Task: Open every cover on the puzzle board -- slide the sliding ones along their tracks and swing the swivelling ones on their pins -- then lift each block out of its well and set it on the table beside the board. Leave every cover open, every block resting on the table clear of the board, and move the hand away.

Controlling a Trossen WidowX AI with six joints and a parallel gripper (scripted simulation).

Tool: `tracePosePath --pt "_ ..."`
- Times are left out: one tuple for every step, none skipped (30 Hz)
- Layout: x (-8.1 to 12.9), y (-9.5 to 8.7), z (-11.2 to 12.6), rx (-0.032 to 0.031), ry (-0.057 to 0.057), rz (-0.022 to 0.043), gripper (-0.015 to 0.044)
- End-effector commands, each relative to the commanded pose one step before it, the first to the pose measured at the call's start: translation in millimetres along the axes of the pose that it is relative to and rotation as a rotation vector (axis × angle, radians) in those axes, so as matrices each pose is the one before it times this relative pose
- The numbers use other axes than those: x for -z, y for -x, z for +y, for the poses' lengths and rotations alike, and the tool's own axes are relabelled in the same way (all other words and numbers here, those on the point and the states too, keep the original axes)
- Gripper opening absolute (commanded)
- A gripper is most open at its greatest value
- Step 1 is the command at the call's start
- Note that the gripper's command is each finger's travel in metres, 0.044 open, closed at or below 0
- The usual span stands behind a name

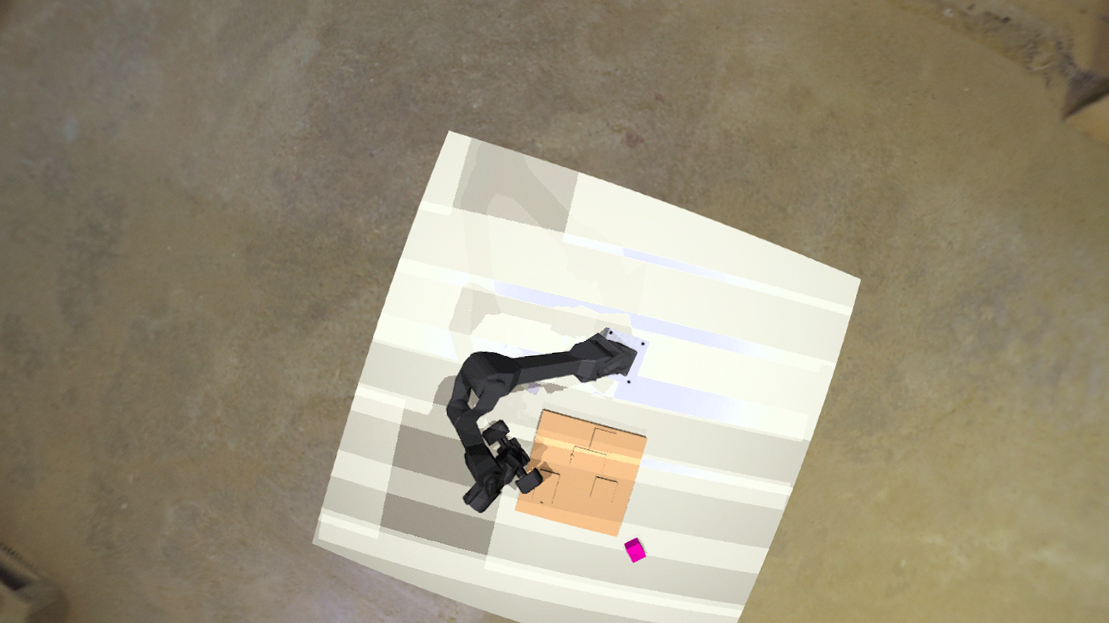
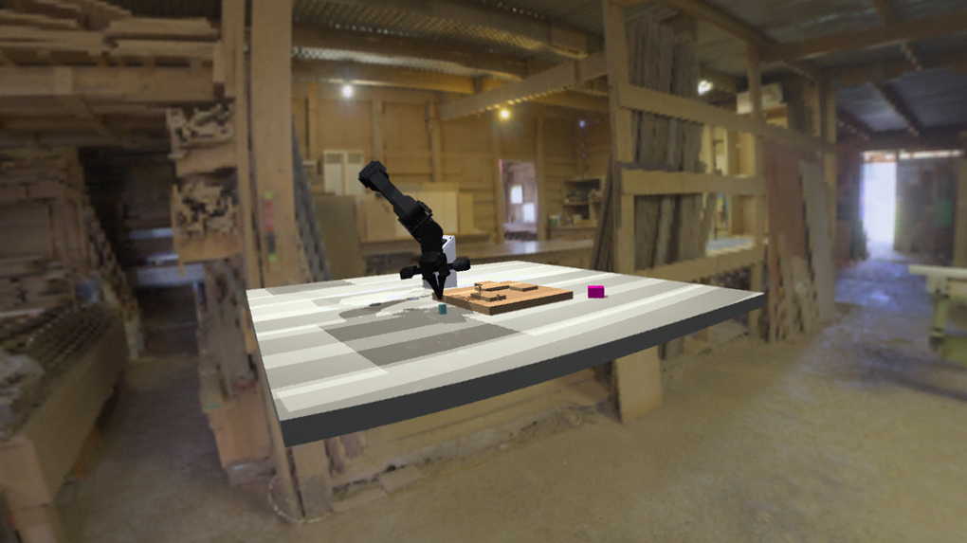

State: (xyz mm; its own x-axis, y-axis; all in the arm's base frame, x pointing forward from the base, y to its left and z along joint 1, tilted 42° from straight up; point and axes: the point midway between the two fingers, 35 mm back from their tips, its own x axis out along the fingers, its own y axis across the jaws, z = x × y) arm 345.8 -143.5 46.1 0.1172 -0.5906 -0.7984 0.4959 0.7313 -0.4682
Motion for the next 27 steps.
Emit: tracePosePath --pt "5.80 1.56 20.89 -0.00226 0.0465 0.01203 0.0000" --pt "1.55 0.56 5.57 -0.00150 0.0130 0.00266 0.0000" --pt "1.56 0.57 5.55 -0.00133 0.0130 0.00258 0.0000" --pt "1.57 0.58 5.53 -0.00115 0.0130 0.00251 0.0000" --pt "2.32 0.71 5.52 -0.00085 0.0158 0.00315 0.0000" --pt "2.31 0.72 5.48 -0.00065 0.0158 0.00306 0.0000" --pt "2.31 0.73 5.45 -0.00046 0.0159 0.00297 0.0000" --pt "2.30 0.74 5.42 -0.00026 0.0159 0.00288 0.0000" --pt "2.30 0.74 5.38 -0.00006 0.0159 0.00279 0.0000" --pt "2.29 0.75 5.35 0.00013 0.0159 0.00270 0.0000" --pt "2.28 0.76 5.32 0.00033 0.0159 0.00261 0.0000" --pt "2.28 0.77 5.28 0.00052 0.0160 0.00252 0.0000" --pt "2.22 0.77 5.24 0.00070 0.0158 0.00238 0.0000" --pt "1.90 0.72 5.15 0.00079 0.0145 0.00200 0.0000" --pt "1.31 0.72 5.27 0.00074 0.0118 0.00085 0.0000" --pt "1.45 0.79 5.71 0.00098 0.0128 0.00083 0.0000" --pt "1.48 0.80 5.69 0.00116 0.0128 0.00074 0.0000" --pt "1.50 0.81 5.66 0.00134 0.0128 0.00065 0.0000" --pt "1.52 0.82 5.64 0.00152 0.0128 0.00055 0.0000" --pt "1.54 0.83 5.61 0.00170 0.0128 0.00045 0.0000" --pt "1.56 0.84 5.58 0.00187 0.0128 0.00035 0.0000" --pt "1.58 0.85 5.56 0.00205 0.0128 0.00026 0.0000" --pt "1.60 0.86 5.53 0.00222 0.0128 0.00016 0.0000" --pt "1.62 0.87 5.50 0.00240 0.0128 0.00005 0.0000" --pt "1.77 0.82 5.69 0.00280 0.0146 0.00091 0.0000" --pt "1.81 0.84 5.71 0.00304 0.0147 0.00080 0.0000" --pt "1.82 0.84 5.68 0.00325 0.0147 0.00069 0.0000"
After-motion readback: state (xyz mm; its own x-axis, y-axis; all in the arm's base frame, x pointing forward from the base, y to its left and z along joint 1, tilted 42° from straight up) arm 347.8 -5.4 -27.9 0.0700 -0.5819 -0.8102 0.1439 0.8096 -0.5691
